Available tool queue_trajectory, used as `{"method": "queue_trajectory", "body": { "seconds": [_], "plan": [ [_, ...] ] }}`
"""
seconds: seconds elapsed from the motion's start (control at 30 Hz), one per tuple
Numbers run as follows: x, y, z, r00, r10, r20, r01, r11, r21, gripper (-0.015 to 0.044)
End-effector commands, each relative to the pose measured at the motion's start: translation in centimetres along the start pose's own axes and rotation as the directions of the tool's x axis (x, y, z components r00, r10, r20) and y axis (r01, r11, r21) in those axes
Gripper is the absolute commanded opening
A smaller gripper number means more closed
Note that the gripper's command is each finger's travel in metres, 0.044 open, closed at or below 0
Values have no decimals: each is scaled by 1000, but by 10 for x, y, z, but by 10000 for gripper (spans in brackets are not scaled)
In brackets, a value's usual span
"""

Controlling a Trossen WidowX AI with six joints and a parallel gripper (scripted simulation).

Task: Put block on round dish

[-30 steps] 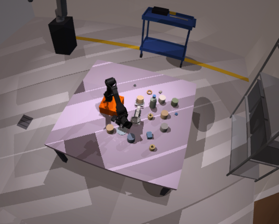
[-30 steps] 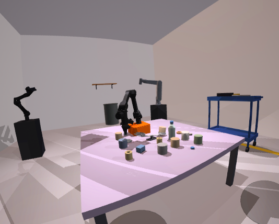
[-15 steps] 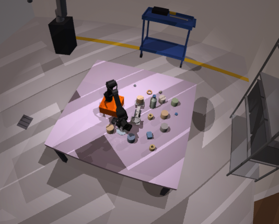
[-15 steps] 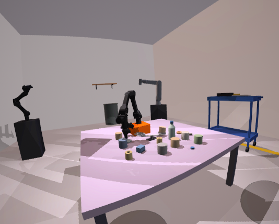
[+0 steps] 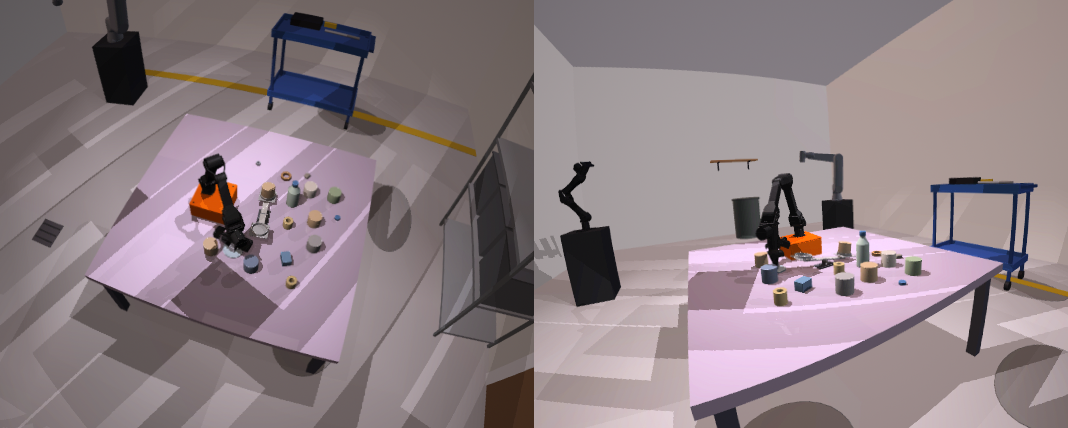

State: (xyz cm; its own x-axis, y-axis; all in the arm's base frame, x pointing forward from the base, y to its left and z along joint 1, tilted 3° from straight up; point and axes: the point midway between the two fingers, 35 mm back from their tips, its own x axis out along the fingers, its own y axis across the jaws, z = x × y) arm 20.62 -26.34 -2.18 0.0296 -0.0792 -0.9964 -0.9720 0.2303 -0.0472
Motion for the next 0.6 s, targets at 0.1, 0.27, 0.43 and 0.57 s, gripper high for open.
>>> {"method": "queue_trajectory", "body": {
  "seconds": [0.1,0.27,0.43,0.57],
  "plan": [
    [0,0,0,1000,0,0,0,1000,0,263],
    [0,0,0,1000,0,0,0,1000,0,394],
    [-54,0,0,1000,-1,3,1,1000,-5,440],
    [-60,0,0,1000,-1,2,1,1000,-6,440]
  ]
}}
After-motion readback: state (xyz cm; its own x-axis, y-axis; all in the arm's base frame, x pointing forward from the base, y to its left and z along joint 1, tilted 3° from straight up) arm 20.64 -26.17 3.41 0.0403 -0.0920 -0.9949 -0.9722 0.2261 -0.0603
